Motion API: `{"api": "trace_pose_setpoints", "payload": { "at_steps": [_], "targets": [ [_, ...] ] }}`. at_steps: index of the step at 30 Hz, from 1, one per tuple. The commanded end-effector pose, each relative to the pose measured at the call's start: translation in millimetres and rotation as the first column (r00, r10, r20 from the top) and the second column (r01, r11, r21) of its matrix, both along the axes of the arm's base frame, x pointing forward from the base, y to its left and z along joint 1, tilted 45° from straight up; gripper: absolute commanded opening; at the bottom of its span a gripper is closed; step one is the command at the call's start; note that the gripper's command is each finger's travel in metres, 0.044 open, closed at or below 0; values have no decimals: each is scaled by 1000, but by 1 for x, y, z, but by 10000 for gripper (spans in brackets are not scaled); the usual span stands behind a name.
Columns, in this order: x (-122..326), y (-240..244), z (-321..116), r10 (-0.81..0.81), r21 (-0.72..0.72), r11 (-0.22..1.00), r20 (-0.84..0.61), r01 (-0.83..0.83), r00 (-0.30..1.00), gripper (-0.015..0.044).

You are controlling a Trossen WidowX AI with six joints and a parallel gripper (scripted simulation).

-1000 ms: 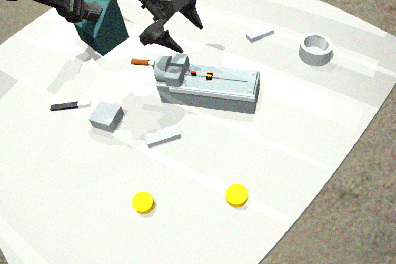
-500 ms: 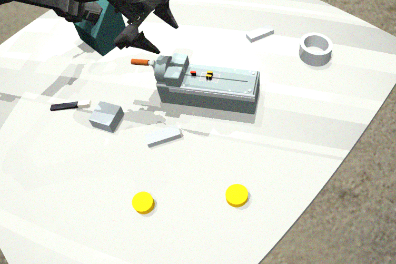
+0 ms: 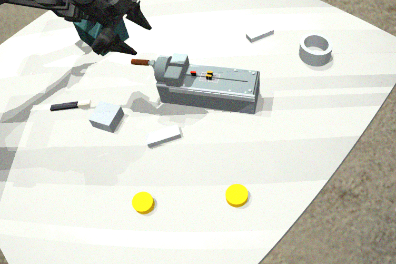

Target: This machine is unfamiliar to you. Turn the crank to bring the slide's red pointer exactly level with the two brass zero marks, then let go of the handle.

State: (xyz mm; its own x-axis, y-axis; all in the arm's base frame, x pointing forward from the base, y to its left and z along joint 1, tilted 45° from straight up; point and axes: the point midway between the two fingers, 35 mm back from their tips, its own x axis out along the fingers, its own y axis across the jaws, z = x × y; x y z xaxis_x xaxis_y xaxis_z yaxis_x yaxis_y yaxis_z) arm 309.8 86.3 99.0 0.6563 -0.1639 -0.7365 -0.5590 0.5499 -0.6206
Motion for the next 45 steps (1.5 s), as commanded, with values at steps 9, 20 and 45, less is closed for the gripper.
{"api": "trace_pose_setpoints", "payload": {
  "at_steps": [9, 20, 45],
  "targets": [
    [-10, -23, -13, 42, -5, 999, -14, -42, 999, 440],
    [-7, -41, -31, 42, -6, 999, -13, -42, 999, 440],
    [-1, -69, -59, 42, -8, 999, -14, -42, 999, 440]
  ]
}}
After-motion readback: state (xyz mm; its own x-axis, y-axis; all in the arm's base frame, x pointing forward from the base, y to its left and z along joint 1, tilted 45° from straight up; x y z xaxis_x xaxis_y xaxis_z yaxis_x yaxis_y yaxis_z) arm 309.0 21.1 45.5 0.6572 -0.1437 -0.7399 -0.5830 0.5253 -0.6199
